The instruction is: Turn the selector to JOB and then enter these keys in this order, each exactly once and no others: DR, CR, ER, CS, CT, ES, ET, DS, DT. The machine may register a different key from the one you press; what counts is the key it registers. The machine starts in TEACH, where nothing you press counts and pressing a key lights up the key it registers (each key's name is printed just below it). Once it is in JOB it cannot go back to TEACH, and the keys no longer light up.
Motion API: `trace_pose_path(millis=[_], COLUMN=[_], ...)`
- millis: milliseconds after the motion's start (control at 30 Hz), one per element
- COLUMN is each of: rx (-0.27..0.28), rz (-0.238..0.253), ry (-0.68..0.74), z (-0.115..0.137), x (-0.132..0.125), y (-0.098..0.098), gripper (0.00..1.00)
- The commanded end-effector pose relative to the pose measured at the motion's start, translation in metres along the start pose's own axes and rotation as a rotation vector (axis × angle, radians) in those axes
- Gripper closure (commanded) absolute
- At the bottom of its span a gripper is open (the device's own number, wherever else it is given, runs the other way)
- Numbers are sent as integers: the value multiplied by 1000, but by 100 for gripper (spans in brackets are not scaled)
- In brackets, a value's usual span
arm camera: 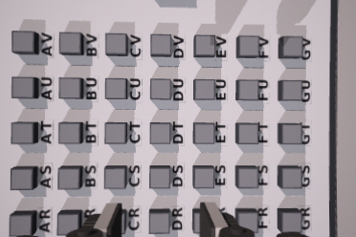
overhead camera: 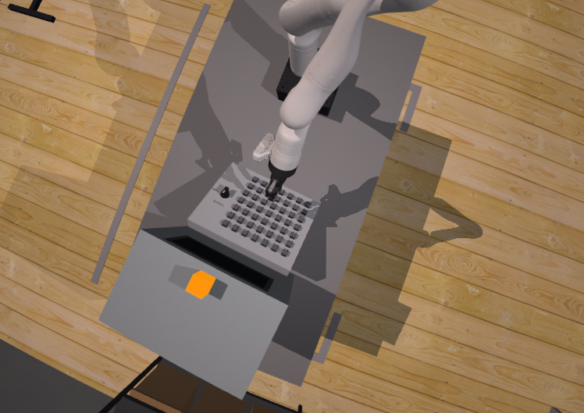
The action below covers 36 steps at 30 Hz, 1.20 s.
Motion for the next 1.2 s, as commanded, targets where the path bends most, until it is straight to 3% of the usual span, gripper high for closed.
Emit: trace_pose_path(millis=[0,767,867,1067,1167], rx=[0,0,0,0,0], rz=[1,1,1,1,1], ry=[1,1,1,1,1], z=[0,0,0,0,0], x=[0,0,-1,-1,-1], y=[0,1,12,60,70], gripper=[90,90,90,90,90])
Point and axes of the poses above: the point where the finger pads meet when closed, its own y axis out along the fingers, its own x axis across the jaws, z = x × y, the point moved 5 cm from there along -y, back along the fingers, and after that the axes turned 6 degrees about -y, right-handed, at the moved point
